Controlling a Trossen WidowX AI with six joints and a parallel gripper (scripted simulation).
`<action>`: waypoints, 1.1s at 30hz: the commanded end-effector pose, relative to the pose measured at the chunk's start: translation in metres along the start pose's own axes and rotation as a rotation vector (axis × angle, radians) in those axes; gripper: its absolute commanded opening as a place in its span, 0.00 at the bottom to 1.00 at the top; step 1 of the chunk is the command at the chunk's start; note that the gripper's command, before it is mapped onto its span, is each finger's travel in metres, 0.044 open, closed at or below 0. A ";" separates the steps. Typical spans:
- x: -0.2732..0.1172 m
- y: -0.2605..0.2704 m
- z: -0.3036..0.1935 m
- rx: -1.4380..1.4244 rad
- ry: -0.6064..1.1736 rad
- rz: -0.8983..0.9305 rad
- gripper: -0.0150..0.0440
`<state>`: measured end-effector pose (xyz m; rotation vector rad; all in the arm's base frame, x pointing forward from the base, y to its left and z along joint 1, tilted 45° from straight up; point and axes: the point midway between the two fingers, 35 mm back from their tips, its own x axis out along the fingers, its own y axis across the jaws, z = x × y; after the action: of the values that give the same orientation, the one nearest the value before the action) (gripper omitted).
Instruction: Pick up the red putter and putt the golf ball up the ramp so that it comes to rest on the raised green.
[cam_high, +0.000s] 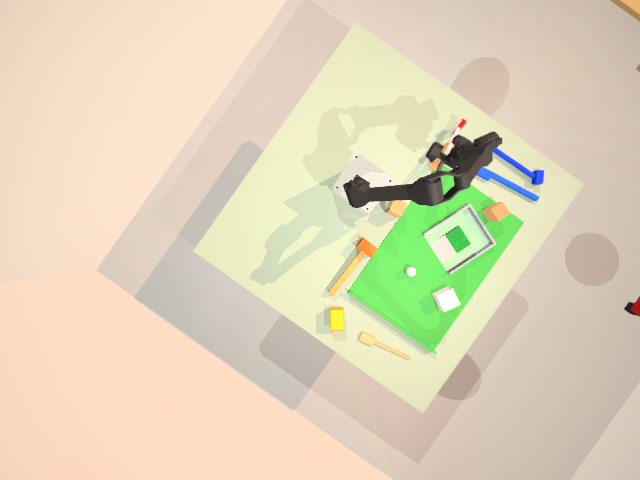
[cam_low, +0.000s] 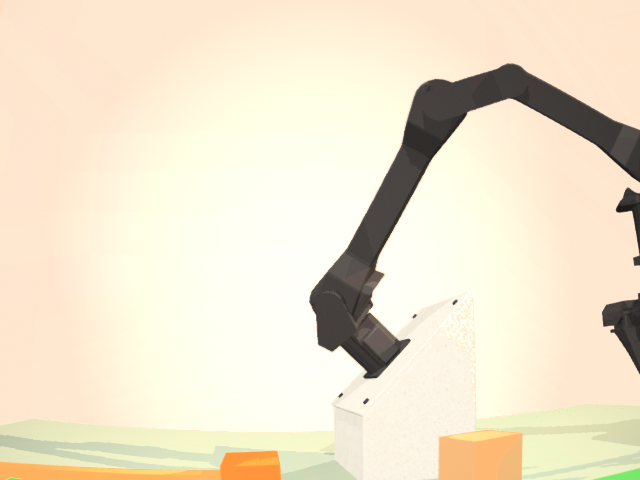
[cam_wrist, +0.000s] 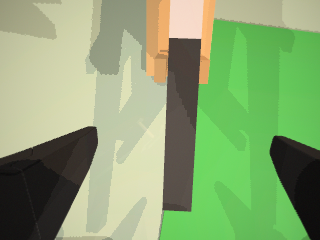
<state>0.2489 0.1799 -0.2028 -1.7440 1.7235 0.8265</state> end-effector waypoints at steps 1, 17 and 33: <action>0.007 0.002 -0.002 -0.009 0.009 0.003 1.00; 0.028 0.002 -0.003 -0.009 0.010 0.003 1.00; 0.027 0.001 -0.001 -0.001 0.003 0.001 0.64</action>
<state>0.2479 0.1606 -0.2224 -1.7462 1.7270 0.8256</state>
